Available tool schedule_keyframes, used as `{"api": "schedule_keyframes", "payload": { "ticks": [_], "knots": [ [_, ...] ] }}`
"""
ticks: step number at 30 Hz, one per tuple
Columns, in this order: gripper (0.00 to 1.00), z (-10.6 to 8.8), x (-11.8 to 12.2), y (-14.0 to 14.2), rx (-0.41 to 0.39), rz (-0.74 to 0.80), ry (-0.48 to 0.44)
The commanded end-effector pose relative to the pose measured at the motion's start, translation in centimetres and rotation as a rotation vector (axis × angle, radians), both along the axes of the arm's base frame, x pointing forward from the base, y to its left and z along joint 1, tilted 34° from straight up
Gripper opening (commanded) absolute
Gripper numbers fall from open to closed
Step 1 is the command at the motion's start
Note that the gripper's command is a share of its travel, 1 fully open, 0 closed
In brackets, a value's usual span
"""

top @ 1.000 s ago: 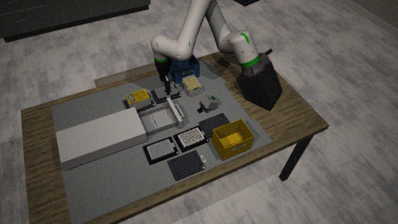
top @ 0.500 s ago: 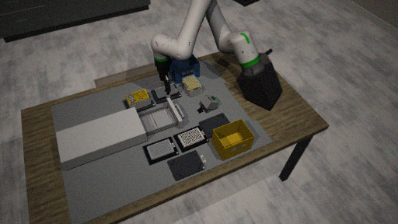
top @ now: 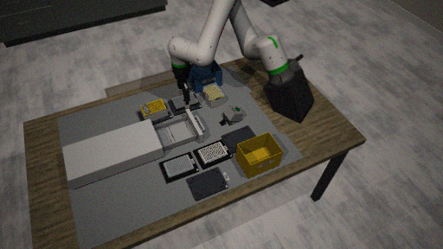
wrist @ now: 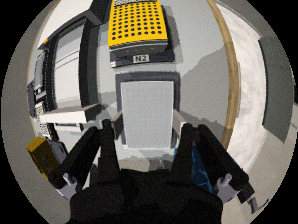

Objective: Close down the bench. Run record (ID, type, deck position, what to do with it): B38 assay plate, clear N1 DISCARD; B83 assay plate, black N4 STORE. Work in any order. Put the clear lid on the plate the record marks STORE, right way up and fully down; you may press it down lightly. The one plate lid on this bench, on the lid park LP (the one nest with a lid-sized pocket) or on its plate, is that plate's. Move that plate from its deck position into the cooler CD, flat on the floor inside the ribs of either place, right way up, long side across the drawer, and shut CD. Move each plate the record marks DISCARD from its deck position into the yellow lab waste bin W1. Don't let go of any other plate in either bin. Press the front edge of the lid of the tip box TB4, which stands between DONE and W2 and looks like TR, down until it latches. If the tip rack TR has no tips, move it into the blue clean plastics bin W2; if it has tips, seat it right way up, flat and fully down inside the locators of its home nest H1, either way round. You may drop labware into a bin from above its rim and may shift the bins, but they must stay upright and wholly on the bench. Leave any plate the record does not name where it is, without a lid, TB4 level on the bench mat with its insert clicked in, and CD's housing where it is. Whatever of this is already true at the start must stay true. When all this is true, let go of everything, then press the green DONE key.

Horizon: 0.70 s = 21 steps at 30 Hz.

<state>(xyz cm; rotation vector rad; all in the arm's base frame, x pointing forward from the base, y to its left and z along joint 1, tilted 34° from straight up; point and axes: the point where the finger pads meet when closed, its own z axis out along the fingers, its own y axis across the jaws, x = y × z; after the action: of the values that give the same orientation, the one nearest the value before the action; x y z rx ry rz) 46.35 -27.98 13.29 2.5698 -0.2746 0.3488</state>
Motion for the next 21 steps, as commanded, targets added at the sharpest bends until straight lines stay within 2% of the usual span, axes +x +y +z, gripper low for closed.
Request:
{"api": "schedule_keyframes", "payload": {
  "ticks": [1, 21],
  "knots": [
    [0.00, 0.3, 0.0, 0.2, 0.000, 0.000, 0.000],
    [0.00, 2.2, -0.5, 1.4, 0.000, 0.000, 0.000]
  ]
}}
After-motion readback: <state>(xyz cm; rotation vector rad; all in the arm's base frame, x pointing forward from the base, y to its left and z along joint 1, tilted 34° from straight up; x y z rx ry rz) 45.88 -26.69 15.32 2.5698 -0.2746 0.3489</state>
